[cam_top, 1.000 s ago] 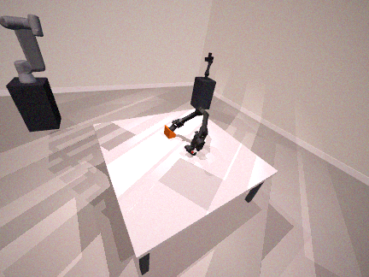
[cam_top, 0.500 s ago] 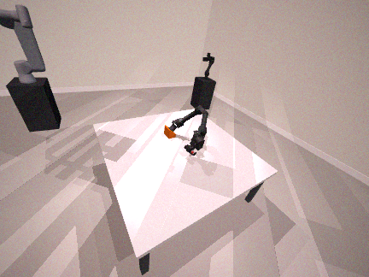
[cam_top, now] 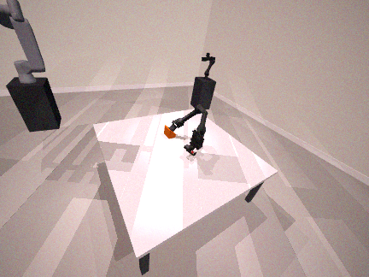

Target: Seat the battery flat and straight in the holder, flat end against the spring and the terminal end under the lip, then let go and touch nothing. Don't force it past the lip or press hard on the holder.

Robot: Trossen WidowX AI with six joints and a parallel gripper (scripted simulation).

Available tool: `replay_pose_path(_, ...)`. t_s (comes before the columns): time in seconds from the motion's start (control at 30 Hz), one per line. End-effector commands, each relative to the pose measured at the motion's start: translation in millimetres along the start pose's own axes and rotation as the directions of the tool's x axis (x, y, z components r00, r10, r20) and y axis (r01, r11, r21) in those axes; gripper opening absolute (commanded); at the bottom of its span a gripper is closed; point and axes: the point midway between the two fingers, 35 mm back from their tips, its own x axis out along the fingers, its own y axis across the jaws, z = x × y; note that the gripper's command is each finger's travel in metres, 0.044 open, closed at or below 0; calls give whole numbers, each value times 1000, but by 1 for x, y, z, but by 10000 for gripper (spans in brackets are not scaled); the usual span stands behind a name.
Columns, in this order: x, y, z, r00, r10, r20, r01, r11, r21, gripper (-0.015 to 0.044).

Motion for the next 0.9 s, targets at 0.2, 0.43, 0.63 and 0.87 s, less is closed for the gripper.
replay_pose_path(0.2, 0, 2, -1, 1000, 4, 22, -4, 1000, -11, 80)
replay_pose_path(0.43, 0, 2, -6, 1000, 2, 29, -2, 1000, -11, 80)
replay_pose_path(0.63, 0, 2, -10, 999, 1, 35, -1, 1000, -11, 80)
replay_pose_path(0.87, 1, 2, -14, 999, -1, 40, 1, 1000, -9, 80)
